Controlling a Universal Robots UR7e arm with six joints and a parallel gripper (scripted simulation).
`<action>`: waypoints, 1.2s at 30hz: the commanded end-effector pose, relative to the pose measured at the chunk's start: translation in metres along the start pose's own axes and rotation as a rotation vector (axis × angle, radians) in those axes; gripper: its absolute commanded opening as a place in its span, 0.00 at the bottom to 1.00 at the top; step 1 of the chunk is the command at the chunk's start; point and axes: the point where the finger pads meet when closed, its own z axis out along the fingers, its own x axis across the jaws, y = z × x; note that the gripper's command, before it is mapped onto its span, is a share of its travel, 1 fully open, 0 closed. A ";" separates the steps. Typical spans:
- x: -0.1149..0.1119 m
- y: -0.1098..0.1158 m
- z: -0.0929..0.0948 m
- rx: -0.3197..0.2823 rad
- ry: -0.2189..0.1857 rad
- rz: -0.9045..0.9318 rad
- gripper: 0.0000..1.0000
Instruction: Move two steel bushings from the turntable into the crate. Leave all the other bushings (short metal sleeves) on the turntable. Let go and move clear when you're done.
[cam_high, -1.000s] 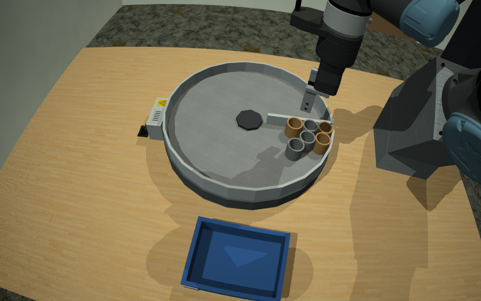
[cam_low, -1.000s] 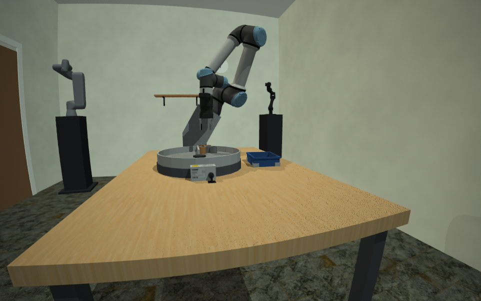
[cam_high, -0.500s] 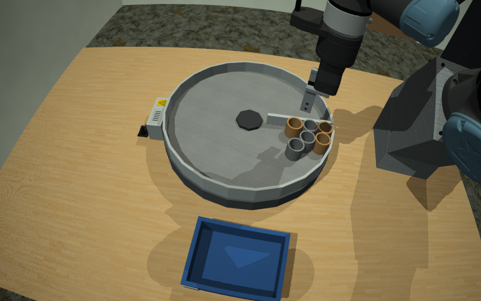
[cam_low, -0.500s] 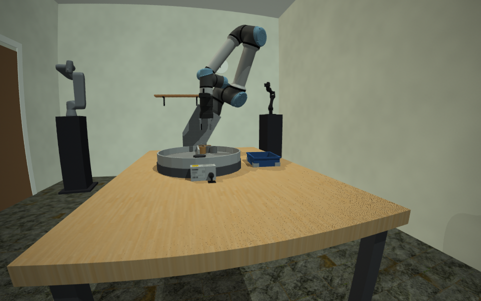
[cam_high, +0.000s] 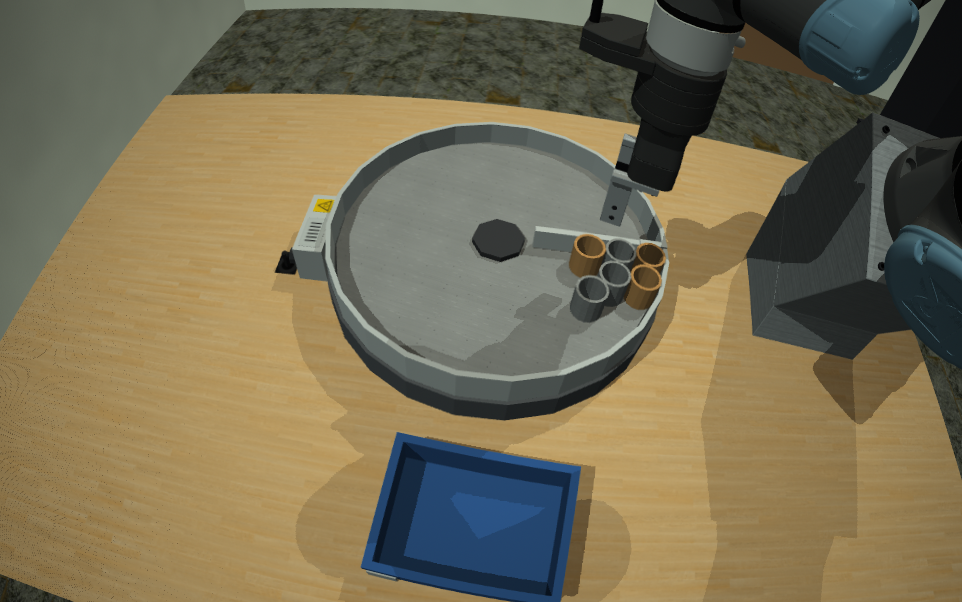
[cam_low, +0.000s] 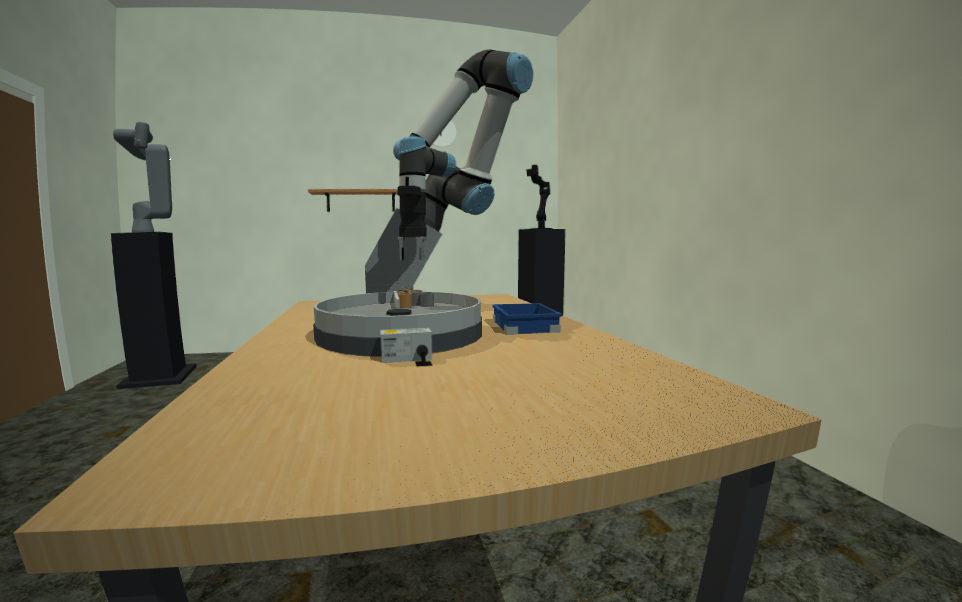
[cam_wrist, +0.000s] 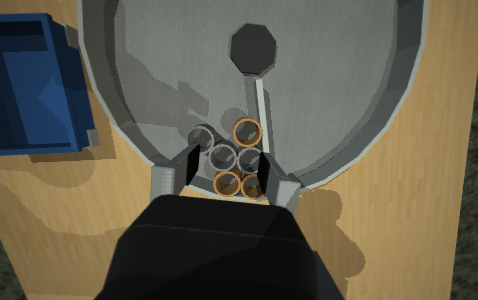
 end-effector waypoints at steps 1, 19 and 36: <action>0.000 0.000 0.000 0.001 0.000 0.000 1.00; 0.007 -0.008 0.001 0.001 0.000 0.000 1.00; 0.006 -0.006 0.001 -0.001 -0.001 0.001 1.00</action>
